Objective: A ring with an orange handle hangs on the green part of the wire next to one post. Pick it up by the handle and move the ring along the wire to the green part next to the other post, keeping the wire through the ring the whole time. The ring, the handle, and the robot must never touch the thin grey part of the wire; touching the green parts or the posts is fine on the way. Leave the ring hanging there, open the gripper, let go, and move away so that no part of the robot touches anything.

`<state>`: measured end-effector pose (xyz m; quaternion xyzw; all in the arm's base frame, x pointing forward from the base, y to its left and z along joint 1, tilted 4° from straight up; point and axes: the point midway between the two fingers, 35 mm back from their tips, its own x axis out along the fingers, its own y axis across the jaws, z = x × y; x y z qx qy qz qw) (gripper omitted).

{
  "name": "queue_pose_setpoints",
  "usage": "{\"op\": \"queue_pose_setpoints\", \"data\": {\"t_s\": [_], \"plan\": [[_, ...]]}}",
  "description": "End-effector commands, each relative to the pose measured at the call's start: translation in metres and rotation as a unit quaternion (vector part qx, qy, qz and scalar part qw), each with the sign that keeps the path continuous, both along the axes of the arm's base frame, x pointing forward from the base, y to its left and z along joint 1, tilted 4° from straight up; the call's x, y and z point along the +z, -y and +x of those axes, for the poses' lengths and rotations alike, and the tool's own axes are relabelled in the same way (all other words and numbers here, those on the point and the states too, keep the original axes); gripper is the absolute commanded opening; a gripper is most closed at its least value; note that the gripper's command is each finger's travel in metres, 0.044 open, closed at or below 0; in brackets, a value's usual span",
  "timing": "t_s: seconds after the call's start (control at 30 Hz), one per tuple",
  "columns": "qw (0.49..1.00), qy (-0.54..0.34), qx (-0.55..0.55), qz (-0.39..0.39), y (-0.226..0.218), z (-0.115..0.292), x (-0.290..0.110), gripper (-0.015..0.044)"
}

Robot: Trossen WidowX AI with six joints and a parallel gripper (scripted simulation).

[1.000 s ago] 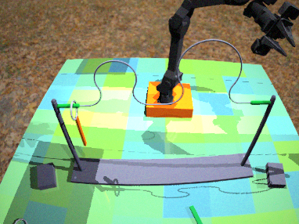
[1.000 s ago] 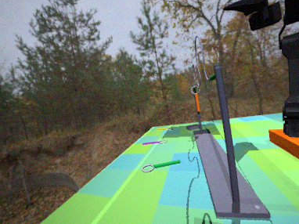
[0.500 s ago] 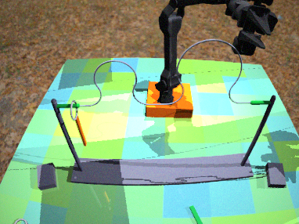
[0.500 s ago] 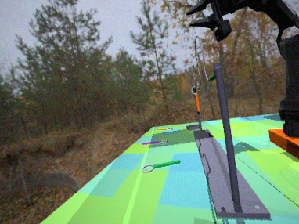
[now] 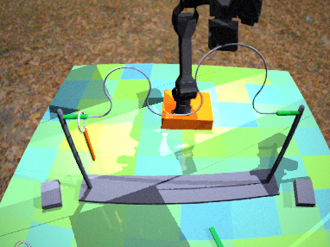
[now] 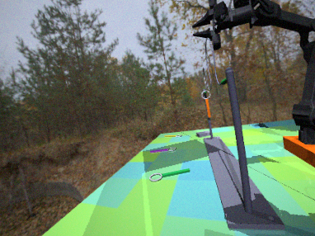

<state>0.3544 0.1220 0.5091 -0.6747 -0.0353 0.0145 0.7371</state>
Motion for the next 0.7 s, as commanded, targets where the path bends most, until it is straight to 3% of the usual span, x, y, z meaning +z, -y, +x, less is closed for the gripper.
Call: {"op": "queue_pose_setpoints", "data": {"t_s": [0.0, 0.33, 0.67], "plan": [[0.999, 0.016, -0.026, 0.01, 0.03, 0.008, 0.0, 0.016], [0.993, 0.049, -0.094, 0.049, 0.111, 0.026, -0.005, 0.016], [0.974, 0.081, -0.147, 0.152, 0.185, 0.039, -0.019, 0.016]]}}
